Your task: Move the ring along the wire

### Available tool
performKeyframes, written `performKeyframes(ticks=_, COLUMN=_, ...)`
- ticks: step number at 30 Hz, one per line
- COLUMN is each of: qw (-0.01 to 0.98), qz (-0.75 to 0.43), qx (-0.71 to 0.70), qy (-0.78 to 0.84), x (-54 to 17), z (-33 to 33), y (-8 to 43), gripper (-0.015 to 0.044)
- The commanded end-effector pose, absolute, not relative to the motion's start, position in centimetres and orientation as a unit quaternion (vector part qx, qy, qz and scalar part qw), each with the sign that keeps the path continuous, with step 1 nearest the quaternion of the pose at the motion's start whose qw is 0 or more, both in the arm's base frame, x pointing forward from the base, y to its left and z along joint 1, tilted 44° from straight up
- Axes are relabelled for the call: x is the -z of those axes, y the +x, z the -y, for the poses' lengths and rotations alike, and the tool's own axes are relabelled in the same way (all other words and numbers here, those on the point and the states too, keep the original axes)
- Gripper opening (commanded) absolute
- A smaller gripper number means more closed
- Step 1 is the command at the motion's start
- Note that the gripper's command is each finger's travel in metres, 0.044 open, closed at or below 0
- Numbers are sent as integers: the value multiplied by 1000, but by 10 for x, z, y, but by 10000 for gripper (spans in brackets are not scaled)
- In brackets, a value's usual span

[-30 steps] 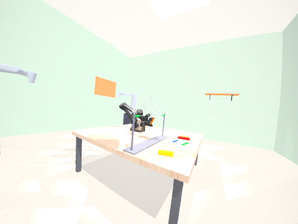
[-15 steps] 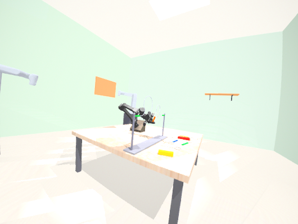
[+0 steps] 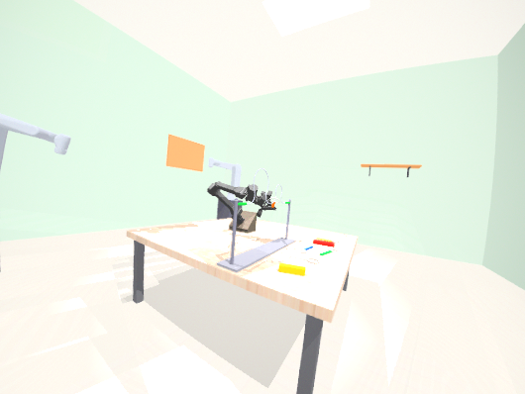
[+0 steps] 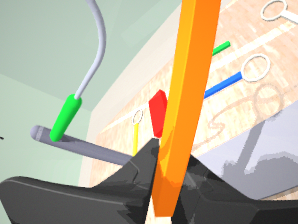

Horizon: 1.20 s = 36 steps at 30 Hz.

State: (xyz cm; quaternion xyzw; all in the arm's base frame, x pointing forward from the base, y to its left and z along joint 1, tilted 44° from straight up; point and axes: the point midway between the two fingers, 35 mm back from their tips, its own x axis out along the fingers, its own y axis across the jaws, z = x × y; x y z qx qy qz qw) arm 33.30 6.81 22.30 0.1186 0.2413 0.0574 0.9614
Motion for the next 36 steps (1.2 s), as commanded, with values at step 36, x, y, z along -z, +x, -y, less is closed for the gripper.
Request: performKeyframes(ticks=36, qw=872, qz=-257, qx=-138, qy=393, x=-292, z=-149, y=317, gripper=-150)
